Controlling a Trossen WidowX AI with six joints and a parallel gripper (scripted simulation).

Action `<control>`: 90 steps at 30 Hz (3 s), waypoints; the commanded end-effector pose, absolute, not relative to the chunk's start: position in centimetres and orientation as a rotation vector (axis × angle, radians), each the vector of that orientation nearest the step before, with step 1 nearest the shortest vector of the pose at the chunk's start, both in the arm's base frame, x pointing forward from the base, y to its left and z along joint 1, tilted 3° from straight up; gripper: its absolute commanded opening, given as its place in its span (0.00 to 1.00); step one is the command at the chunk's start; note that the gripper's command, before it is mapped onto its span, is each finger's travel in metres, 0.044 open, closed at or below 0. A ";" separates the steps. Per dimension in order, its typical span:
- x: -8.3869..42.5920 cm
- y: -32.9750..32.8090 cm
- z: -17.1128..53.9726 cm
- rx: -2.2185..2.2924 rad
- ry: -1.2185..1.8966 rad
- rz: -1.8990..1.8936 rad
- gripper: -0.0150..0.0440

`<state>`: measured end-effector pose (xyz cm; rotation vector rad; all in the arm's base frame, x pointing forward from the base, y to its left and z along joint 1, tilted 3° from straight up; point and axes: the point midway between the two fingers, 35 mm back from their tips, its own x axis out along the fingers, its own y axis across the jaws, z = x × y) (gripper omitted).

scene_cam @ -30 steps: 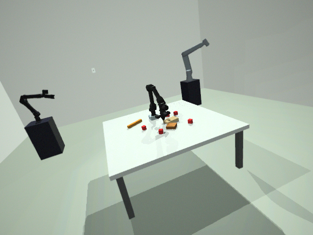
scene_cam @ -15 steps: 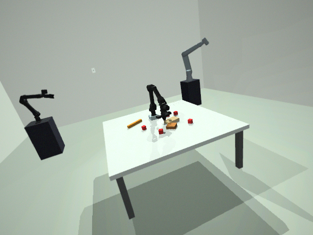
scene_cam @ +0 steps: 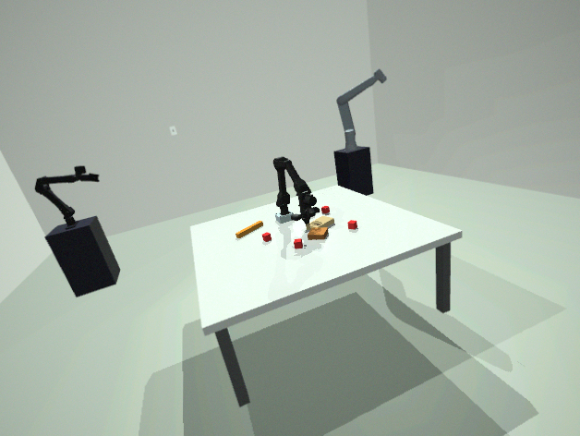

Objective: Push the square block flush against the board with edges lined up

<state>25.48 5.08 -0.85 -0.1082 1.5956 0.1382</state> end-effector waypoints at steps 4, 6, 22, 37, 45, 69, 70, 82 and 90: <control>26.6 5.4 -0.9 -0.107 1.594 0.143 0.25; 26.8 5.5 -0.9 -0.107 1.594 0.143 0.25; 29.1 6.3 -0.9 -0.106 1.592 0.144 0.25; 30.7 7.1 -0.9 -0.106 1.590 0.144 0.25; 29.7 6.9 -0.9 -0.106 1.591 0.144 0.25; 26.4 6.1 -1.0 -0.114 1.599 0.145 0.25; 26.5 6.1 -0.1 -0.113 1.598 0.145 0.25; 26.6 6.6 4.3 -0.173 1.587 0.212 0.25; 26.6 8.7 4.4 -0.388 1.551 0.430 0.25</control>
